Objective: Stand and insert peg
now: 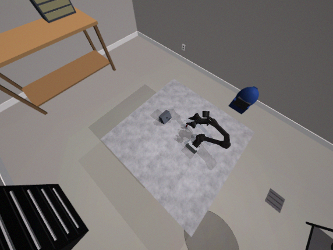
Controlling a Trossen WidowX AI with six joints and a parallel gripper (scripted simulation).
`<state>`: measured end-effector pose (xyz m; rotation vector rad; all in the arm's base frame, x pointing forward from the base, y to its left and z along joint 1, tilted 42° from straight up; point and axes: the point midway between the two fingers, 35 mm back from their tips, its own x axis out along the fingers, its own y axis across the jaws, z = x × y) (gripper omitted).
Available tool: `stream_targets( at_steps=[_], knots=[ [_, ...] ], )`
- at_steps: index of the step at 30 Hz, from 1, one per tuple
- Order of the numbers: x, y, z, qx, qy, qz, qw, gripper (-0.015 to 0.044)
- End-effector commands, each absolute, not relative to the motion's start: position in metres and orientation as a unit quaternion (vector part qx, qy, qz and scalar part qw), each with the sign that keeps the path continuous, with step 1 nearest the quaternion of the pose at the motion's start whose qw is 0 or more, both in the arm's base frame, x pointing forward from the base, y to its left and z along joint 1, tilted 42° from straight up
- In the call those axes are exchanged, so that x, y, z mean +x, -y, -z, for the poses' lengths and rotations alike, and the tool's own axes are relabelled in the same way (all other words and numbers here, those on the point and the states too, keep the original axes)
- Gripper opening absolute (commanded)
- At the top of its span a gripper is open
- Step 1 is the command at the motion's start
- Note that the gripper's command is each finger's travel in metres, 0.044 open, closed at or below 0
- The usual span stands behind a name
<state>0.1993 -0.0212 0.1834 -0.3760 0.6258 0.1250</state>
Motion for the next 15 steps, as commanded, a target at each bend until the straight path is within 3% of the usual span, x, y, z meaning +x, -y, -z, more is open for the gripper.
stream_targets(
  at_steps=[1, 15],
  knots=[
    [0.199, 0.025, -0.176, -0.162, -0.356, -0.047, 0.919, 0.0440],
    [0.196, 0.037, -0.151, -0.139, -0.548, 0.027, 0.824, 0.0440]
  ],
)
